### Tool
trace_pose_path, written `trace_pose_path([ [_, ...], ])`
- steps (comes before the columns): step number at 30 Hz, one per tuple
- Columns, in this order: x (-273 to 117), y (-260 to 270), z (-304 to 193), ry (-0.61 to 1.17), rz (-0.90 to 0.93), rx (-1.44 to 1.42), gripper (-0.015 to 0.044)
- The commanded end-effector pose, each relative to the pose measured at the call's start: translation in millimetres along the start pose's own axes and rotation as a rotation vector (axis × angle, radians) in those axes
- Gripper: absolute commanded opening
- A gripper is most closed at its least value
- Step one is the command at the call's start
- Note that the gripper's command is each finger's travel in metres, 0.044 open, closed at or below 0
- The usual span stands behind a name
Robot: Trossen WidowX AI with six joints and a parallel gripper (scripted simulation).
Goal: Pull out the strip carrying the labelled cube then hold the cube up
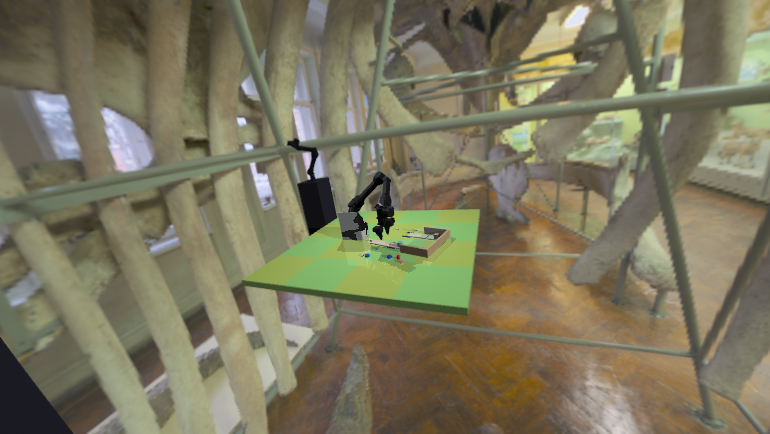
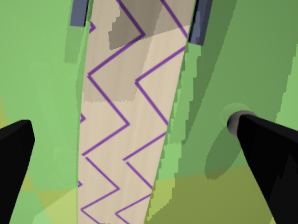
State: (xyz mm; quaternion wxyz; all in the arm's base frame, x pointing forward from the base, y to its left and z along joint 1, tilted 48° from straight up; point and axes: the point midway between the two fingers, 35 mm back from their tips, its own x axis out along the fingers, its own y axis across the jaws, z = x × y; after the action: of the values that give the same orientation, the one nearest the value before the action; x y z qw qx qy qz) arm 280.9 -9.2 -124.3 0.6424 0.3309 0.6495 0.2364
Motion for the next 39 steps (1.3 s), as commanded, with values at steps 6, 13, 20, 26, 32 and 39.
trace_pose_path([
  [6, -4, -5, 33, 0.001, 0.005, 0.004, 0.044],
  [13, -7, -9, 58, 0.0, 0.004, 0.003, 0.044],
  [20, -10, -12, 83, -0.001, 0.004, 0.002, 0.044],
  [26, -11, -14, 104, -0.002, 0.004, 0.001, 0.044],
  [32, -11, -15, 118, -0.003, 0.004, 0.0, 0.0414],
  [39, -1, -15, 118, -0.003, 0.004, 0.0, 0.025],
])
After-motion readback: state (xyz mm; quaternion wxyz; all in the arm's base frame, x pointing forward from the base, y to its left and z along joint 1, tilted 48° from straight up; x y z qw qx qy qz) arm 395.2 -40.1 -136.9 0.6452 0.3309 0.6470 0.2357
